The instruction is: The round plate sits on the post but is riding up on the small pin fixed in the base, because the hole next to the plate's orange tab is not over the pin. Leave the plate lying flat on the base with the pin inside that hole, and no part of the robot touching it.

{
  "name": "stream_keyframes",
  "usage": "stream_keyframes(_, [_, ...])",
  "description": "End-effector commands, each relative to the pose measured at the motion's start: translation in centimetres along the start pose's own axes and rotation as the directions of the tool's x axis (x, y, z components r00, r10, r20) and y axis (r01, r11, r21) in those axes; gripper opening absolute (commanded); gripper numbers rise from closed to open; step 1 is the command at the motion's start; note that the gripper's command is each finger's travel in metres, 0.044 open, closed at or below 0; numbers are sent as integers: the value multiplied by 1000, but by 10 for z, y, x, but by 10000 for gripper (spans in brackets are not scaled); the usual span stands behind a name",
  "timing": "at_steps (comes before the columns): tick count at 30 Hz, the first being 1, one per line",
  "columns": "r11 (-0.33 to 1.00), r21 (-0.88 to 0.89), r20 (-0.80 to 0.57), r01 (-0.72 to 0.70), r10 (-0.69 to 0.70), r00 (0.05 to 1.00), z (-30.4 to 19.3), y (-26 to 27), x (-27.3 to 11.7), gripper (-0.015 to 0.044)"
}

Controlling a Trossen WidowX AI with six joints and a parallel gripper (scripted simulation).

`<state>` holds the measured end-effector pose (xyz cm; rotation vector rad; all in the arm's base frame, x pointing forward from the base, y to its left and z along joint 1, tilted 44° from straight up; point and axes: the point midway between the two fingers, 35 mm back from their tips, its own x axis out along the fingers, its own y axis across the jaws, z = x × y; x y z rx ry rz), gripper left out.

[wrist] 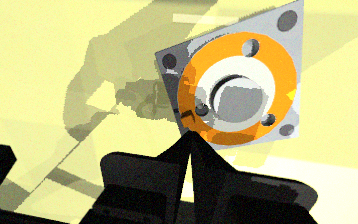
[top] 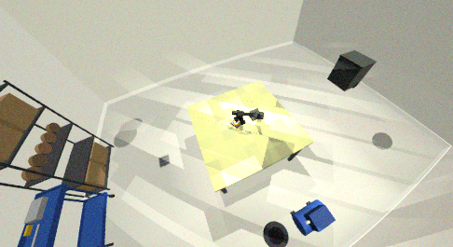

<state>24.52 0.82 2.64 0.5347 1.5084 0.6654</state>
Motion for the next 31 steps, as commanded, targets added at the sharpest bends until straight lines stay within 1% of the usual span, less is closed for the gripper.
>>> stream_keyframes(1, [1000, -1, -2, -2, 2, 1000, 3, 4, 1, 0])
stream_keyframes(5, [1000, -1, -2, -2, 2, 1000, 4, 5, -2, 0])
stream_keyframes(13, [1000, -1, -2, 0, 0, 1000, 5, 4, -38, 0])
stream_keyframes(16, [1000, -1, -2, 0, 0, 1000, 5, 4, -44, 0])
stream_keyframes(17, [1000, 4, 3, -1, 1, 1000, 6, 4, -37, 0])
stream_keyframes(31, [1000, 4, 3, -1, 1, 1000, 6, 4, -37, 0])
